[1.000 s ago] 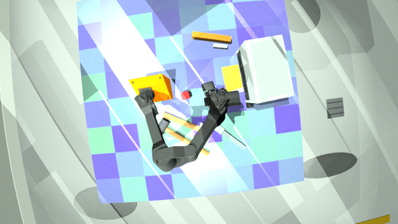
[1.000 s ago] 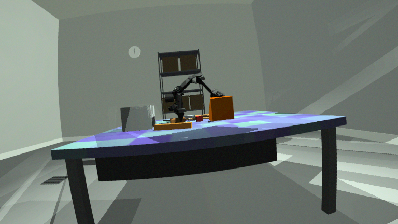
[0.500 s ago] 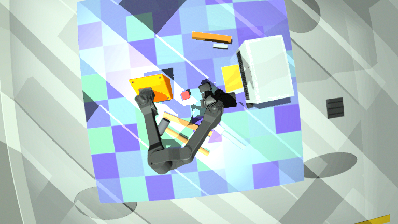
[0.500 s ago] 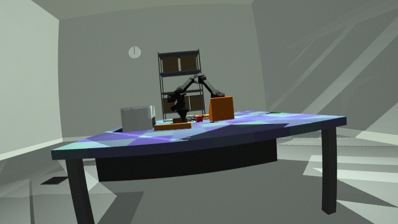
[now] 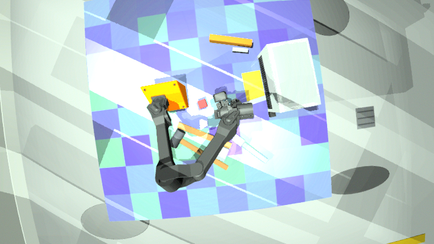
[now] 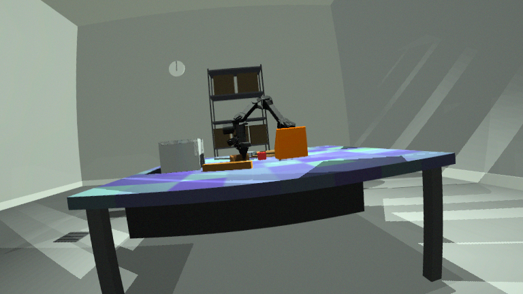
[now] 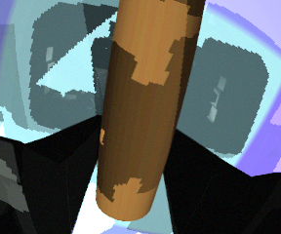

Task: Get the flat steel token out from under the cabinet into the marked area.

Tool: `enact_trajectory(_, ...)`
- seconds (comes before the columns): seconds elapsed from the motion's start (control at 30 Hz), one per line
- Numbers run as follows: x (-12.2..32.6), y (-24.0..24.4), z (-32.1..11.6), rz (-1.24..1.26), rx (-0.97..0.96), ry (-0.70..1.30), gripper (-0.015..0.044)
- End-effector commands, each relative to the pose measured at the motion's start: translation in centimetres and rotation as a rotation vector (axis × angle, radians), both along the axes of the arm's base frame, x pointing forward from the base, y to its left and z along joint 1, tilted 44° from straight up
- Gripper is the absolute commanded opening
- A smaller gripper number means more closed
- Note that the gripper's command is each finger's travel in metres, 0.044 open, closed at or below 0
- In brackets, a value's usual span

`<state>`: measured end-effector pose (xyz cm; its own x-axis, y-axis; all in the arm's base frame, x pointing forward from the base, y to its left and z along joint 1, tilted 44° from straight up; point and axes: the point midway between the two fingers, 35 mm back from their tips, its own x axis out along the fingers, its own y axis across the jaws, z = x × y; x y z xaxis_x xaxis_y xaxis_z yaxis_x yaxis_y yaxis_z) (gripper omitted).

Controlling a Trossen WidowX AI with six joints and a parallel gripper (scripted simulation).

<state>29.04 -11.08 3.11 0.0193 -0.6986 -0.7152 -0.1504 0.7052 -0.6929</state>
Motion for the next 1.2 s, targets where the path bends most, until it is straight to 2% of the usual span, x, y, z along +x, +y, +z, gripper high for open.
enact_trajectory(0.0,-0.6,-0.1,0.0,0.003,0.0,0.007,0.0)
enact_trajectory(1.17,-4.7,-0.8,0.6,0.003,0.0,0.009,0.0)
